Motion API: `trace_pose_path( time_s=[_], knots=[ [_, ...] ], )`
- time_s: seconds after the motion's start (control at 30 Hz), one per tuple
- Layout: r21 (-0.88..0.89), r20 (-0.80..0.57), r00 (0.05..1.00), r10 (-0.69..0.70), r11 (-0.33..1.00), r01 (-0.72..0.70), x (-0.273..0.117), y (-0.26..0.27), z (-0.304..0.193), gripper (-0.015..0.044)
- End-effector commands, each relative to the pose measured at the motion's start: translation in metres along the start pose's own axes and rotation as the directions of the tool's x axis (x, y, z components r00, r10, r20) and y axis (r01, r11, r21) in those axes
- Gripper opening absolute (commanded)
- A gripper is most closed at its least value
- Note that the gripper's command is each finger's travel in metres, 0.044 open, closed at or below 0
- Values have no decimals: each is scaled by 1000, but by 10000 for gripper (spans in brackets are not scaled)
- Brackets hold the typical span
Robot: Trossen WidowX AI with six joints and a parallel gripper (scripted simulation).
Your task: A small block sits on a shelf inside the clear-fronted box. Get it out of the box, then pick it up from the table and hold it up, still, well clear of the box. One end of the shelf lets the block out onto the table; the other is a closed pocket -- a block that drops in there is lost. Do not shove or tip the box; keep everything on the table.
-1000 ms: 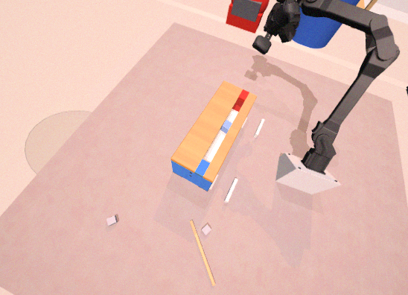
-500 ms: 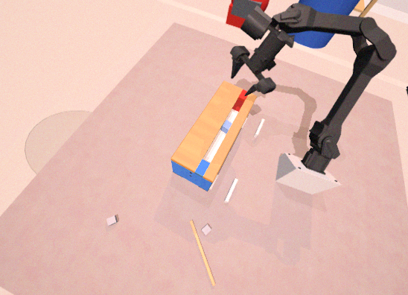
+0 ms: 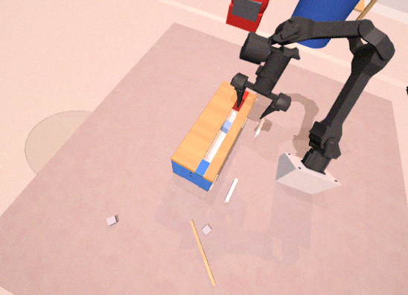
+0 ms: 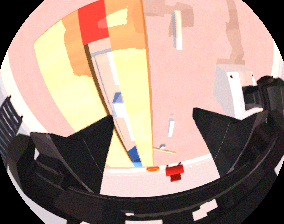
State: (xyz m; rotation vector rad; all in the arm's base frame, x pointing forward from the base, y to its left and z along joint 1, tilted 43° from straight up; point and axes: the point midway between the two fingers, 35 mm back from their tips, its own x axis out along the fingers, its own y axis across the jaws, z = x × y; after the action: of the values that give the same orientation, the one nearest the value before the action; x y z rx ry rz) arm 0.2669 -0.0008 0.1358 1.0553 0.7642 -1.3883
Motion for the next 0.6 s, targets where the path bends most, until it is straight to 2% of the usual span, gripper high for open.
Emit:
trace_pose_path(
  time_s=[0.0, 0.57],
  knots=[
    [-15, -4, 1000, -13, 1000, 12, 3, -3, -1, 400],
    [-14, -5, 1000, -12, 1000, 12, 29, -1, 6, 400]
  ],
)
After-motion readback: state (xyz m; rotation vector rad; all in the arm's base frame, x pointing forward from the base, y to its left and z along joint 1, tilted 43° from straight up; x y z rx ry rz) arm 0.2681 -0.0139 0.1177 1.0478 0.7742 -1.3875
